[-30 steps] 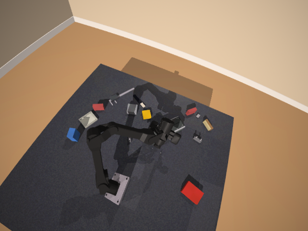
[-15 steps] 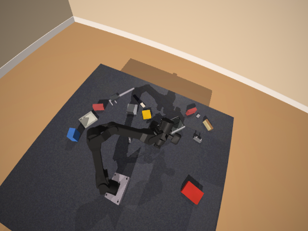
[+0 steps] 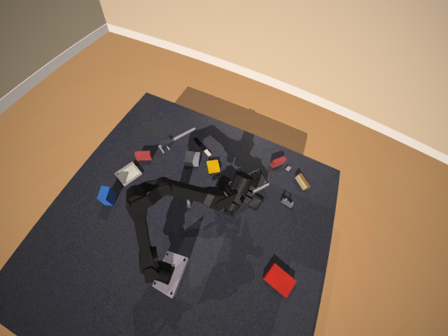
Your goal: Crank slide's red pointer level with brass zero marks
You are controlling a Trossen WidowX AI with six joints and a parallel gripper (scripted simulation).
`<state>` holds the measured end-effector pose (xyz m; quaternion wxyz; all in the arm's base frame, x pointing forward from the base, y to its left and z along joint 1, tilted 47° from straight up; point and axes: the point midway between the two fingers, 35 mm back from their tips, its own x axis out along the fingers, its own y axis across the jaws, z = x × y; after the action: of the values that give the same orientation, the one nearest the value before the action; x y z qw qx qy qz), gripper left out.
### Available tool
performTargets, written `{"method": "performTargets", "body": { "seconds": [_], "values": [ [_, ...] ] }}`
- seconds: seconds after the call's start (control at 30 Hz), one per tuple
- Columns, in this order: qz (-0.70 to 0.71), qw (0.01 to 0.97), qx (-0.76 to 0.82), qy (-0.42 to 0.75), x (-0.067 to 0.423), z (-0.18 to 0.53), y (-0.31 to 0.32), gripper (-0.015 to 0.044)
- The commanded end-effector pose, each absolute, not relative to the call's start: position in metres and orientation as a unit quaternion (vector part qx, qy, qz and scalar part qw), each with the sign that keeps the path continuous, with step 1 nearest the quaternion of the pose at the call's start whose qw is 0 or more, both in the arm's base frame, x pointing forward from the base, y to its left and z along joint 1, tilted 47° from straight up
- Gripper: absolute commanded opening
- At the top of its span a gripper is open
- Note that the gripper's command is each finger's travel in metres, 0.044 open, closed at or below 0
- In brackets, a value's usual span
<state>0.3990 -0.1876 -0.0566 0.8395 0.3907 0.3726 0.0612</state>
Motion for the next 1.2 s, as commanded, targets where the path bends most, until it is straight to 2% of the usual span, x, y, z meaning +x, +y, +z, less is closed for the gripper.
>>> {"method": "performTargets", "body": {
  "seconds": [0.0, 0.27, 0.33, 0.9, 1.17],
  "values": [
    [0.061, 0.840, 0.391, 0.373, 0.3989, -0.0566, -0.1878, 0.0210],
    [0.061, 0.840, 0.391, 0.373, 0.3989, -0.0566, -0.1878, 0.0420],
    [0.061, 0.840, 0.391, 0.373, 0.3989, -0.0566, -0.1878, 0.0440],
    [0.061, 0.840, 0.391, 0.373, 0.3989, -0.0566, -0.1878, 0.0000],
    [0.061, 0.840, 0.391, 0.373, 0.3989, -0.0566, -0.1878, 0.0000]
  ]
}}
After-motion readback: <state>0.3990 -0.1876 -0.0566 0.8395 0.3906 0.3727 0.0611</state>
